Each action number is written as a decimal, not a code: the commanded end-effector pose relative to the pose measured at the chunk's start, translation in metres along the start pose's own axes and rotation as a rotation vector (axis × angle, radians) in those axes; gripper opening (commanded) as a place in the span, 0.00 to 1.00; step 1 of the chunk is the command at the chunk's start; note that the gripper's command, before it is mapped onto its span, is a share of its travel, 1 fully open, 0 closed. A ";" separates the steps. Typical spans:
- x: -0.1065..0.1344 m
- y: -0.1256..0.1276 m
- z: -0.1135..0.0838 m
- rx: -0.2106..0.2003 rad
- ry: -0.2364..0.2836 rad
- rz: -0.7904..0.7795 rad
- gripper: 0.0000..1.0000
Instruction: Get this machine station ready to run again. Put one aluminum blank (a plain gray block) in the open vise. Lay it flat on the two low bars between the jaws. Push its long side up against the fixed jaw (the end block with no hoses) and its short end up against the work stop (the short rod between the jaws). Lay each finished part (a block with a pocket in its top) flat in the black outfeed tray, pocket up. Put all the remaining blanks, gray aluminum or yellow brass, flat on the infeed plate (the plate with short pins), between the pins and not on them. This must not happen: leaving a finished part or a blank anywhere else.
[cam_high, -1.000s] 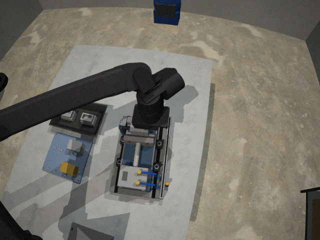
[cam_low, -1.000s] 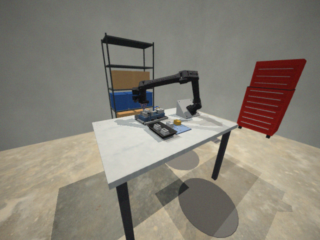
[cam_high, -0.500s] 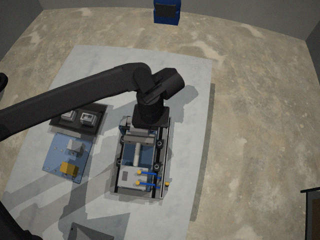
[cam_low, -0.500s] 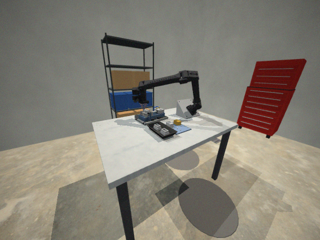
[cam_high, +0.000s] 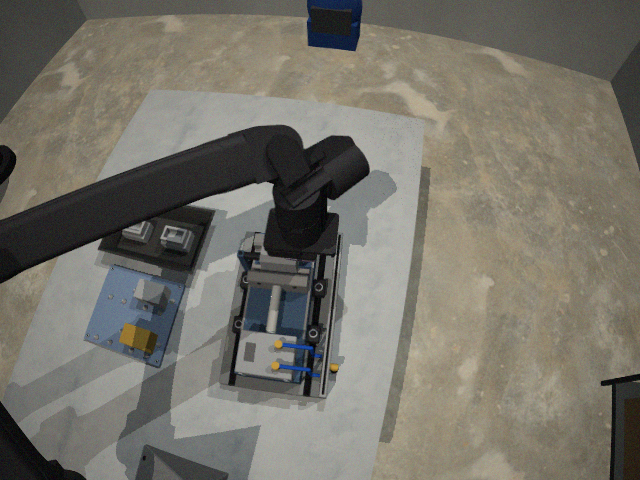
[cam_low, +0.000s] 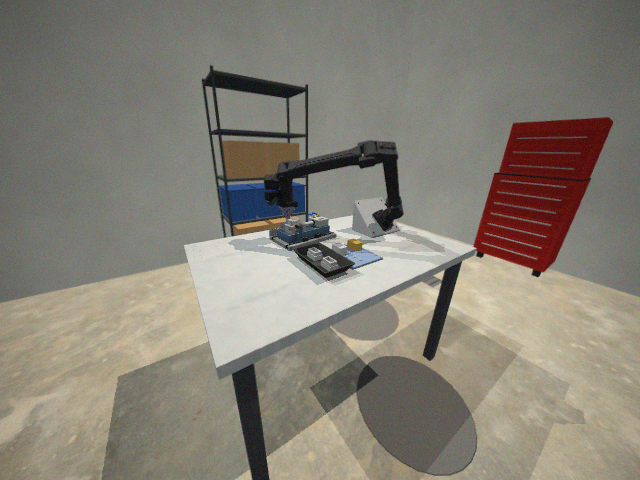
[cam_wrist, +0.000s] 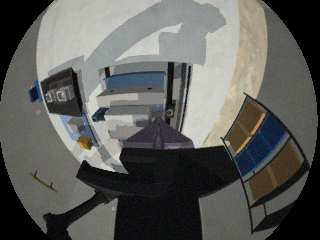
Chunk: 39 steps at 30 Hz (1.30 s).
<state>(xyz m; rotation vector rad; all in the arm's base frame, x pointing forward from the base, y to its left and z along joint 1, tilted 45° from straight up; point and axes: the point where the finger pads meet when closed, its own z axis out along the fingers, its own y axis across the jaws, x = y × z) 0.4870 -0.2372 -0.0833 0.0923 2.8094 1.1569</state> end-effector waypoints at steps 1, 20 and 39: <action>-0.009 0.000 0.009 0.000 0.005 -0.011 0.00; -0.008 0.000 0.009 0.000 0.005 -0.010 0.00; -0.005 0.003 0.011 -0.003 0.008 -0.006 0.00</action>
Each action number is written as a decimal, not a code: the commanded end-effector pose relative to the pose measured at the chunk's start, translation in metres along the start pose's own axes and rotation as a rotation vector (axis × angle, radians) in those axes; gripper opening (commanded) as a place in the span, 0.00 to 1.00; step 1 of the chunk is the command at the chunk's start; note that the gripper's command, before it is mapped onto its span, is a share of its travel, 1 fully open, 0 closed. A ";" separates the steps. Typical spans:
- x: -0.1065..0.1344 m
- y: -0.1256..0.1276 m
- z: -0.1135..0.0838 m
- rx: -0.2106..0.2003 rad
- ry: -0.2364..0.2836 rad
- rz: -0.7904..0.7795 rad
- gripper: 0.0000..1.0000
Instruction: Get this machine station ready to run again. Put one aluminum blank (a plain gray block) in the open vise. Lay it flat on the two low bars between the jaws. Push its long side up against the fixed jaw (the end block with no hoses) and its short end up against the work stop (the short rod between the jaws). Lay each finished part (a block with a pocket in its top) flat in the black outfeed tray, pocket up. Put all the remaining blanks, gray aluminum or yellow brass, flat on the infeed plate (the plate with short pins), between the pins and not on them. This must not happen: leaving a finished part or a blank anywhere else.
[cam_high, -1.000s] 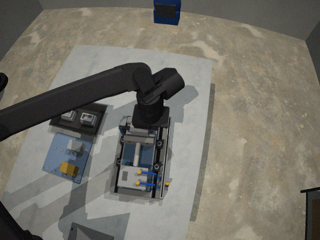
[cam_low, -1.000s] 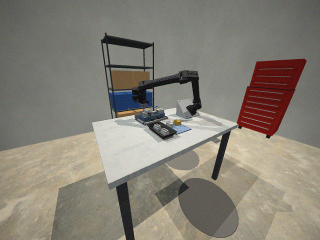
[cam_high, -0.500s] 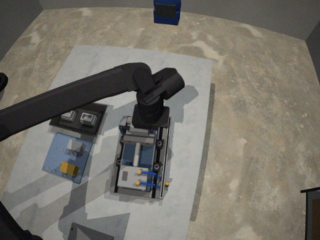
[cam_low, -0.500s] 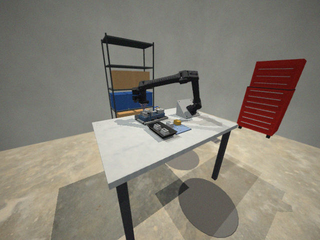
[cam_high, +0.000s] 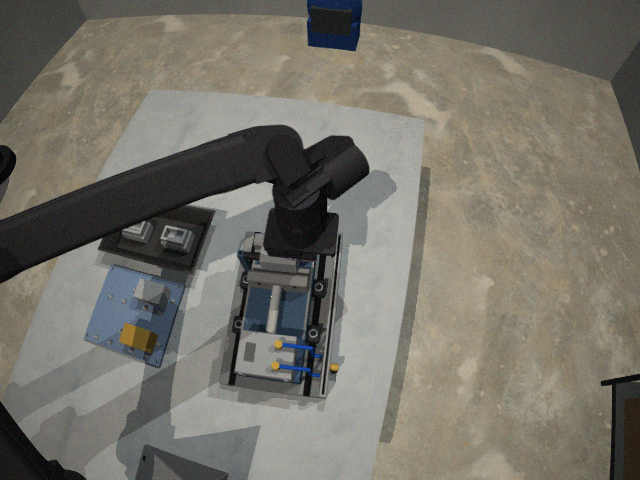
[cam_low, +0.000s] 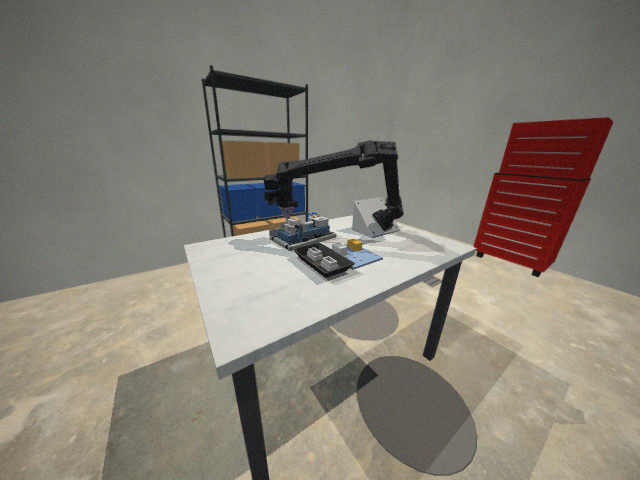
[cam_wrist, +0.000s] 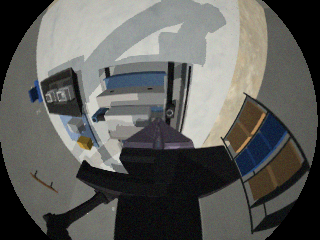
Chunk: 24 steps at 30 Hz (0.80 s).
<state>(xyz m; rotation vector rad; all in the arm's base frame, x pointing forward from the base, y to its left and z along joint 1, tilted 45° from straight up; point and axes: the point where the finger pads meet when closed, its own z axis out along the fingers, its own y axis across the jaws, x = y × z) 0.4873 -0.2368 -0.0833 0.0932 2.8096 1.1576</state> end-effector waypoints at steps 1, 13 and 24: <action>-0.005 0.004 0.010 -0.002 0.008 -0.007 0.00; -0.010 0.011 0.001 0.010 -0.006 -0.021 0.00; -0.009 0.013 0.002 0.007 -0.003 -0.018 0.00</action>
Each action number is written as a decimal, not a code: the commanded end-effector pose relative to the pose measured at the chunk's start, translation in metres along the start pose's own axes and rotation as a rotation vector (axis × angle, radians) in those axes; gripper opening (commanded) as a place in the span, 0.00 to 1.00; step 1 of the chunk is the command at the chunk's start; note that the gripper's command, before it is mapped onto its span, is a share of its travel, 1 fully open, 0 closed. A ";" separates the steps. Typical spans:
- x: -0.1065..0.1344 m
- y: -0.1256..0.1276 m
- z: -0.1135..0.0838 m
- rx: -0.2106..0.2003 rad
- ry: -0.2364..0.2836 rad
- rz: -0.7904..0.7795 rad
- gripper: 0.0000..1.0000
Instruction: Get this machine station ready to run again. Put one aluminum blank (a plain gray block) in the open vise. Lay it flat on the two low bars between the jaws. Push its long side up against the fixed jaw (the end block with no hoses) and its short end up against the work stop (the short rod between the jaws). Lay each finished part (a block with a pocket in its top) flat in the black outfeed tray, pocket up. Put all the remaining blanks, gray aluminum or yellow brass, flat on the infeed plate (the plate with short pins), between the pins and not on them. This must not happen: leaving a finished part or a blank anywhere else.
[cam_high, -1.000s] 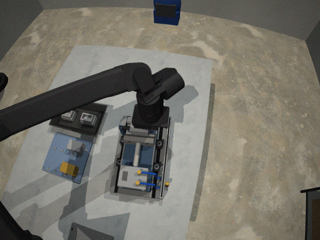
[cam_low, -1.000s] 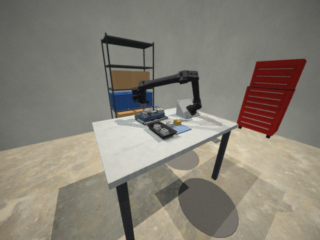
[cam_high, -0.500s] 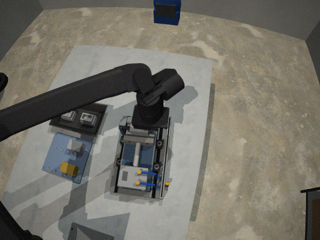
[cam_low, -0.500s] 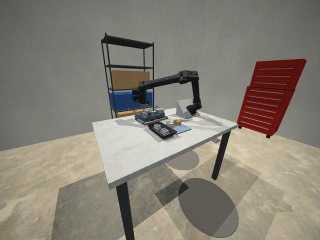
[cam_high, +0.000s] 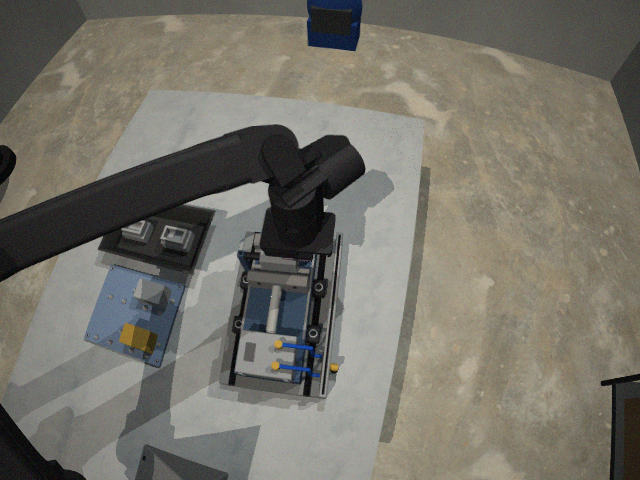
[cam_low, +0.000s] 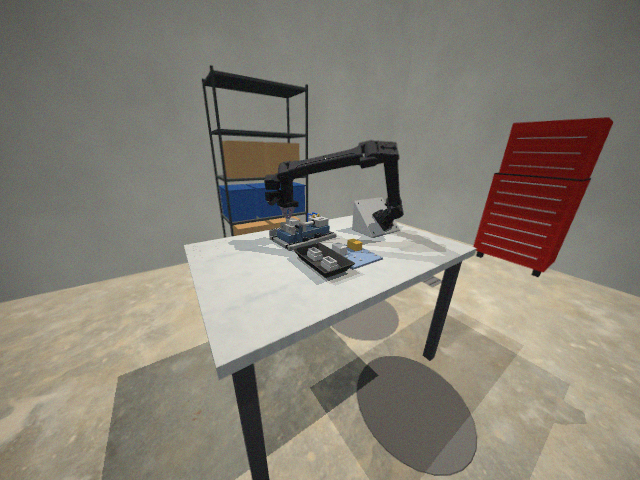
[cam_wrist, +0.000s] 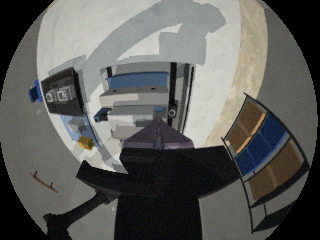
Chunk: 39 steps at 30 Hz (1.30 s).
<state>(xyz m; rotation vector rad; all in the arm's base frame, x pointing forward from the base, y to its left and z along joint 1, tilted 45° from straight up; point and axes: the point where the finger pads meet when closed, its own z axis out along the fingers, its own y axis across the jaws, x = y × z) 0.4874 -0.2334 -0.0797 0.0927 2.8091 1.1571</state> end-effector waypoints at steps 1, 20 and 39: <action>-0.008 0.007 0.003 0.006 -0.001 -0.016 0.00; -0.008 0.018 -0.002 0.007 -0.003 -0.017 0.00; -0.006 0.025 -0.002 0.001 0.003 -0.013 0.00</action>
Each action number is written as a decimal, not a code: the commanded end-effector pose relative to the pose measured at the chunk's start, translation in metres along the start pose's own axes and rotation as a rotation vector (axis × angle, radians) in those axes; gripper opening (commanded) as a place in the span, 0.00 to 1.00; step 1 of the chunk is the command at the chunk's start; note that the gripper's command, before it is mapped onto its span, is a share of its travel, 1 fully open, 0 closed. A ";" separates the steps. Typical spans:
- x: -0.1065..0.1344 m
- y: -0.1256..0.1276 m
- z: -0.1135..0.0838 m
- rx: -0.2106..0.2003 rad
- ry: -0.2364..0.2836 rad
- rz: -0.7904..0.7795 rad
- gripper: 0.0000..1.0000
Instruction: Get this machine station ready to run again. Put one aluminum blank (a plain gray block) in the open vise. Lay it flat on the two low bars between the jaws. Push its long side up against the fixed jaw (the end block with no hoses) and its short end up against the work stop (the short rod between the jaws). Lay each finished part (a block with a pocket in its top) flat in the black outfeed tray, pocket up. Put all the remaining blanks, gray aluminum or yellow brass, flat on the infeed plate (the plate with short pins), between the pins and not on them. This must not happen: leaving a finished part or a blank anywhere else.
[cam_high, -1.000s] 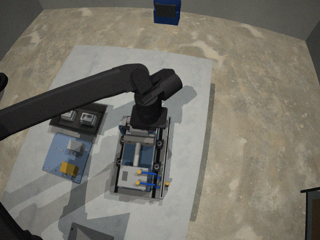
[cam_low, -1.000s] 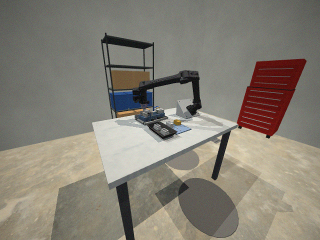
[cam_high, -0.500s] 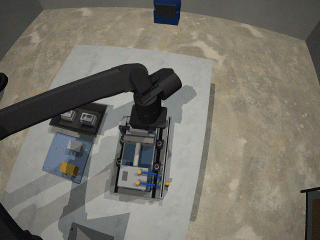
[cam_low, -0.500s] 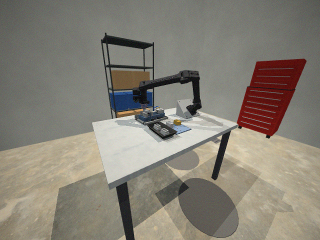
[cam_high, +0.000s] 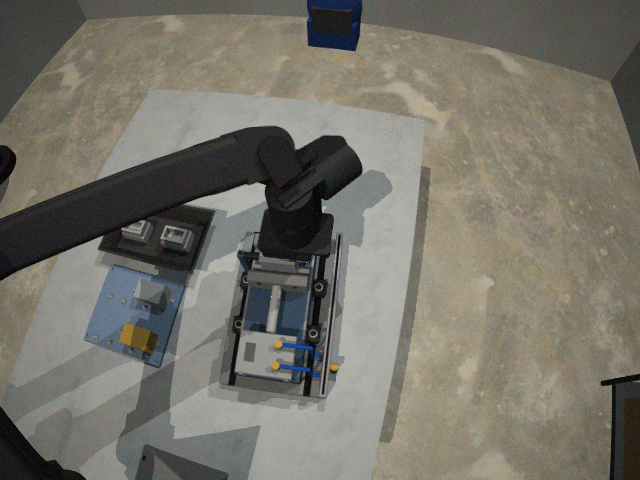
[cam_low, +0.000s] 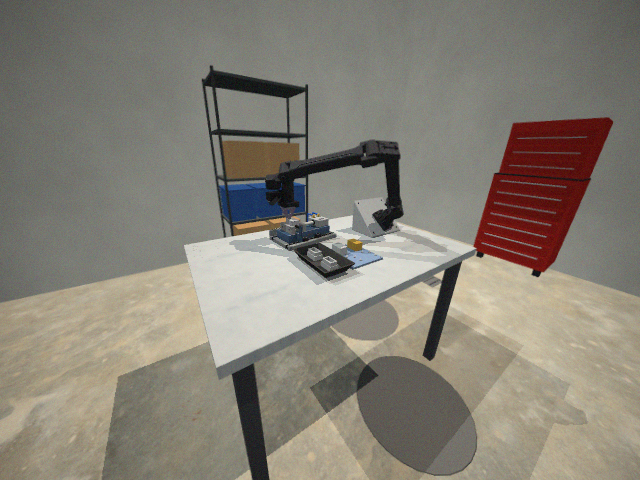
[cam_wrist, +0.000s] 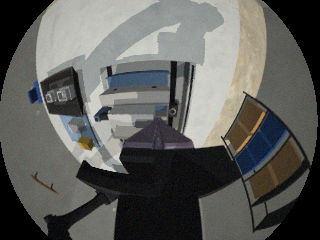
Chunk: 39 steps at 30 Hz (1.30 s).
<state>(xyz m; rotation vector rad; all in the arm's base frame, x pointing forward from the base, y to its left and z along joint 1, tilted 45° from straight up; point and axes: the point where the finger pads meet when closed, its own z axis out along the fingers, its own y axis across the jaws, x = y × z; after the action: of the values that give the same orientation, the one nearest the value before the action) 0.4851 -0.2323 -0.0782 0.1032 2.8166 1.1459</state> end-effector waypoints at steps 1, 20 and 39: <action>-0.008 0.023 -0.001 -0.008 0.003 -0.020 0.00; -0.008 0.026 -0.001 -0.009 0.004 -0.020 0.00; -0.008 0.027 -0.001 -0.009 0.004 -0.020 0.00</action>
<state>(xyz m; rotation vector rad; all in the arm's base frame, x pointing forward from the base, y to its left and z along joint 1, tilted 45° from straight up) 0.4848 -0.2333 -0.0760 0.1050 2.8194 1.1332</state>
